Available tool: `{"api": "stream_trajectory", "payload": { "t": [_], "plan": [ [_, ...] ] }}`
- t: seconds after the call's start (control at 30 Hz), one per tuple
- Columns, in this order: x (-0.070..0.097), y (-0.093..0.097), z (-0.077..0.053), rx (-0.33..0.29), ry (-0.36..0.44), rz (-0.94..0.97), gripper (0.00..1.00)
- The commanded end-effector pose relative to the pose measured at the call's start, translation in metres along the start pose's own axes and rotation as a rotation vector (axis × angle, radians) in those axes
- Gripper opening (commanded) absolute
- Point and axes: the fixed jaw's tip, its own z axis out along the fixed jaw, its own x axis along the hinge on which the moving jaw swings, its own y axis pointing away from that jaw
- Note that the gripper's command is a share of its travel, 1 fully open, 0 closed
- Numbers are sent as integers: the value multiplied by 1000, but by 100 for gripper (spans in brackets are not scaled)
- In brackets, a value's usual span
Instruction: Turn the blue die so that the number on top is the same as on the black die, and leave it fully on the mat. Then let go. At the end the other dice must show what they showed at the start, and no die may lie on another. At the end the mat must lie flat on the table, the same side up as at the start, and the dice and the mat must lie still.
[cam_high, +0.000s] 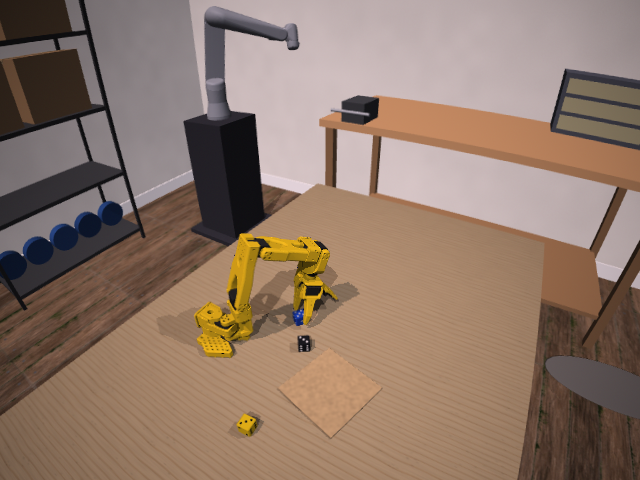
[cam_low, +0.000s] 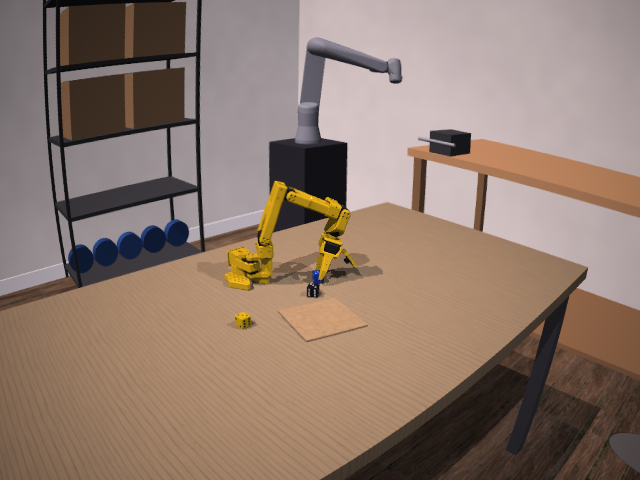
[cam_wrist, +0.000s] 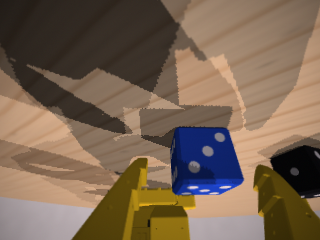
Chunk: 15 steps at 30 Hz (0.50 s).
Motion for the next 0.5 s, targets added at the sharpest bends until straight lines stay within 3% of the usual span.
{"api": "stream_trajectory", "payload": {
  "t": [0.0,0.47],
  "plan": [
    [-5,1,-7,-5,-56,-2,31],
    [-6,1,-6,-5,-53,-2,31]
  ]
}}
